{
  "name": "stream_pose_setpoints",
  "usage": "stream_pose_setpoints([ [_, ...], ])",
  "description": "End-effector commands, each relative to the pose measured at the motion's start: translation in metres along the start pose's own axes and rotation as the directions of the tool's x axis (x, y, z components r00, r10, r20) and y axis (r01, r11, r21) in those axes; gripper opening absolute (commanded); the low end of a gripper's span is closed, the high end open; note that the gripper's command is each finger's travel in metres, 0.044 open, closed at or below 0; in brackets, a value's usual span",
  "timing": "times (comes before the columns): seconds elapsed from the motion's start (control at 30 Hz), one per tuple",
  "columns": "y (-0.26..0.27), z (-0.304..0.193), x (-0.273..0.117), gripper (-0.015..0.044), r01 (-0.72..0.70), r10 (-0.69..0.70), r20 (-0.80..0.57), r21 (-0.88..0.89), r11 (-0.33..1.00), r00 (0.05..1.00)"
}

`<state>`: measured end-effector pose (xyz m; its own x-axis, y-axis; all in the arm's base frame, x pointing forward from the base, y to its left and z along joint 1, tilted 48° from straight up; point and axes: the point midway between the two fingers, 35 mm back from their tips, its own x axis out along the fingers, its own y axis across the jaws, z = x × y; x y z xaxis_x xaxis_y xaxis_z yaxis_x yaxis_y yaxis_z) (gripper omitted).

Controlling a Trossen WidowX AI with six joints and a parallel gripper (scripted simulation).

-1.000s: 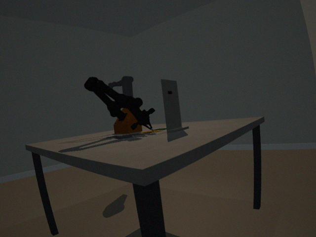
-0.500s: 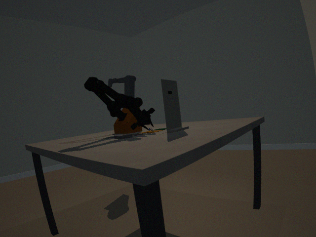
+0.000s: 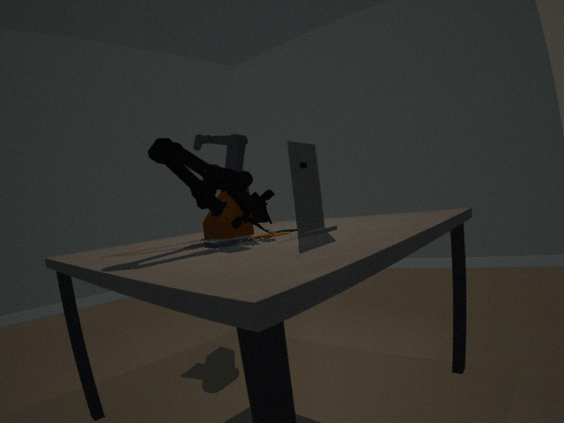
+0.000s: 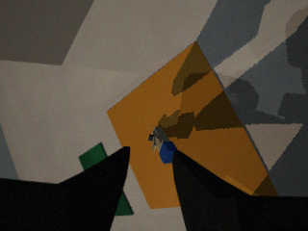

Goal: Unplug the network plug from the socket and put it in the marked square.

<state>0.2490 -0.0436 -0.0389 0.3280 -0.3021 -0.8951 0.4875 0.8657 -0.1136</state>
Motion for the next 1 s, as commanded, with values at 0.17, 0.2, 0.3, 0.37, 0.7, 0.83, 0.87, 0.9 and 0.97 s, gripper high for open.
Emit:
stream_pose_setpoints([
  [0.17,0.0,0.0,-0.007,0.0156,0.003,-0.003,0.001,0.004,1.0,1.0],
  [0.2,0.0,0.0,-0.008,0.0156,0.003,-0.003,0.001,0.004,1.0,1.0],
  [0.3,0.0,0.0,-0.011,0.0156,0.003,-0.003,0.0,0.004,1.0,1.0],
  [0.37,0.001,0.0,-0.012,0.0156,0.003,-0.003,0.0,0.004,1.0,1.0],
  [0.7,0.009,0.001,-0.022,0.0156,0.001,-0.001,-0.003,0.005,1.0,1.0],
  [0.83,0.013,0.002,-0.026,0.0156,0.0,0.0,-0.004,0.005,1.0,1.0],
  [0.87,0.014,0.002,-0.027,0.0156,0.0,0.0,-0.004,0.005,1.0,1.0],
  [0.9,0.015,0.002,-0.028,0.0156,0.0,0.0,-0.004,0.005,1.0,1.0],
  [0.97,0.016,0.002,-0.03,0.0156,0.0,0.0,-0.004,0.005,1.0,1.0],
])
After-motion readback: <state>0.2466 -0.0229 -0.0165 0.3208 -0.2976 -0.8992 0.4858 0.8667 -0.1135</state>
